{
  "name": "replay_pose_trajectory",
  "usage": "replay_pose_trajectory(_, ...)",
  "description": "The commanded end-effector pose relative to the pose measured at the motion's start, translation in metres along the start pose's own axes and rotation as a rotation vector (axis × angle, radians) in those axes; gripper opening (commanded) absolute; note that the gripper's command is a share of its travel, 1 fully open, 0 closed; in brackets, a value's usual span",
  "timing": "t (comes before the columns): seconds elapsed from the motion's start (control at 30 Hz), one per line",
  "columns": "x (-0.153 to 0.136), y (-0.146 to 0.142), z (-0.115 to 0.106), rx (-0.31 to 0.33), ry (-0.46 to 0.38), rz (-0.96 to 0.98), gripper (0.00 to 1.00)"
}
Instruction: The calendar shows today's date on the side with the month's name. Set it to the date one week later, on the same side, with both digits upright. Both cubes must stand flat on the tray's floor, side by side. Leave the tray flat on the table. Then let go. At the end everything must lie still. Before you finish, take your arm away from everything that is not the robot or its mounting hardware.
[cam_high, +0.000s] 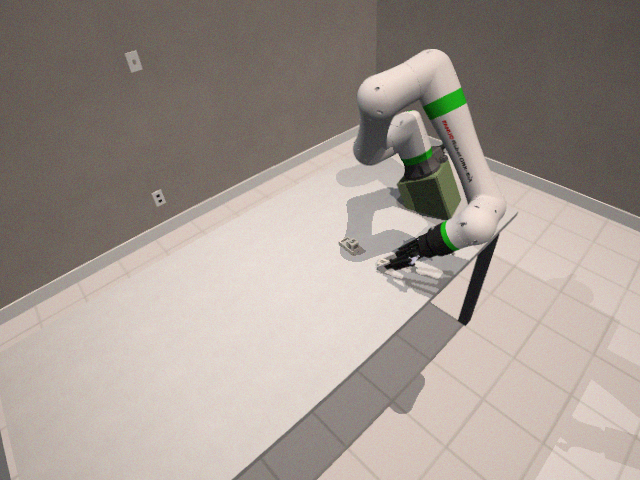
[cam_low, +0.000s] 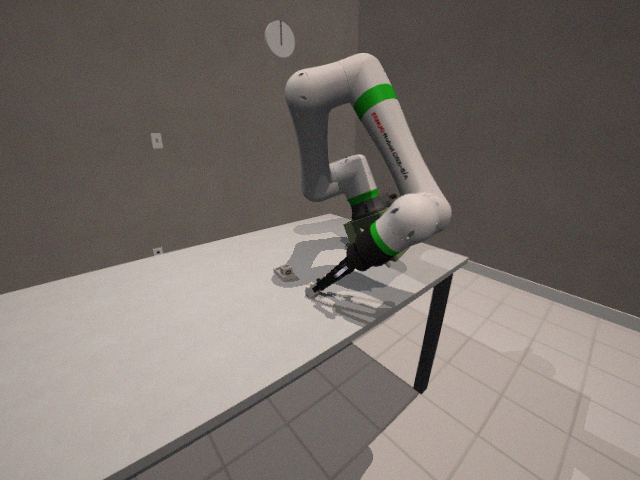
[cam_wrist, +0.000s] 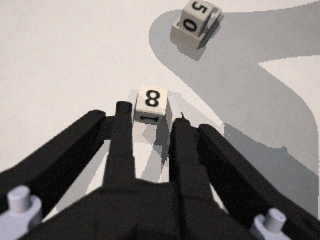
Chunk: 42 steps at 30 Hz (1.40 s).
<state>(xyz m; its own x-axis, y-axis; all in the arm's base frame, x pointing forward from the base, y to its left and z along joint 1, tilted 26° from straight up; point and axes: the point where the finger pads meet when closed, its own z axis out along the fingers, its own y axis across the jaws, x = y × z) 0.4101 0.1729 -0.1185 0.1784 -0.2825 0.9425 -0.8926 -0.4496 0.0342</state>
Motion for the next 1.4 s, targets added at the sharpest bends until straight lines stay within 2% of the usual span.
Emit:
replay_pose_trajectory(0.0,0.002,0.0,-0.002,0.0,0.0,0.0,0.17)
replay_pose_trajectory(0.2,0.008,0.0,-0.008,0.0,0.0,0.0,0.17)
replay_pose_trajectory(0.67,0.045,0.0,-0.045,0.0,0.0,0.0,0.17)
replay_pose_trajectory(1.3,0.049,0.0,-0.049,0.0,-0.005,0.0,0.17)
replay_pose_trajectory(1.37,0.05,0.0,-0.049,-0.002,-0.033,-0.001,0.17)
